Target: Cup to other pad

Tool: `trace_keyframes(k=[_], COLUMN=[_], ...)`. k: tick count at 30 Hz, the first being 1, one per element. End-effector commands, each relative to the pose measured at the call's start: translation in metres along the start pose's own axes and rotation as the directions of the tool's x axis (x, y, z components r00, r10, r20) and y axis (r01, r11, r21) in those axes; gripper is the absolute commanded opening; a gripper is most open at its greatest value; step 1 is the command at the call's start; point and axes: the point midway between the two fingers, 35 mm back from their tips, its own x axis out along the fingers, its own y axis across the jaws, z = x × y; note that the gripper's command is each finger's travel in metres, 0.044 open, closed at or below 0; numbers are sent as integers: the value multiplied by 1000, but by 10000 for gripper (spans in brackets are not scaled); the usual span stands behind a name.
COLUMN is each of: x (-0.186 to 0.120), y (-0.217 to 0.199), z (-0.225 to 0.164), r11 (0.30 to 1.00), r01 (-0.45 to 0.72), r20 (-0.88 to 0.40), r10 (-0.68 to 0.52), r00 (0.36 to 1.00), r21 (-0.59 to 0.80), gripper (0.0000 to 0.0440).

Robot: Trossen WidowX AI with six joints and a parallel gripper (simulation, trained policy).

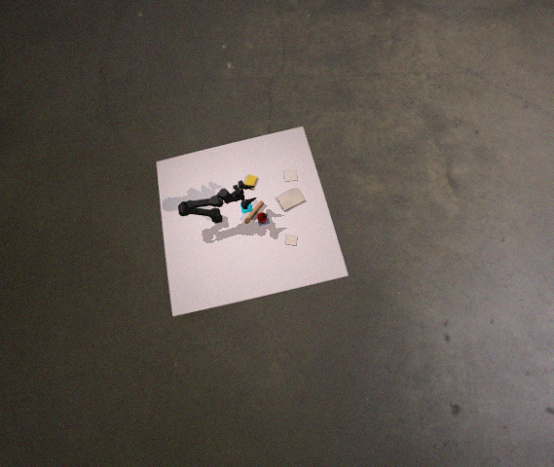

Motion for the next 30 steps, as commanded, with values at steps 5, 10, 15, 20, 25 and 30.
trace_keyframes(k=[5, 10, 15, 20, 25, 30], x=[3, 6, 11, 17, 22, 26], y=[1, 4, 10, 18, 26, 32], z=[-5, -13, -22, -30, -37, -44], r11=[1000, 999, 998, 996, 994, 991], r01=[9, 7, 0, -16, -25, -25], r20=[-43, -101, -169, -233, -298, -364], r10=[-8, -3, 10, 35, 57, 72], r00=[999, 995, 986, 972, 953, 928], r21=[18, 39, 59, 84, 110, 134], gripper=[269, 138, 35, 76, 109, 122])
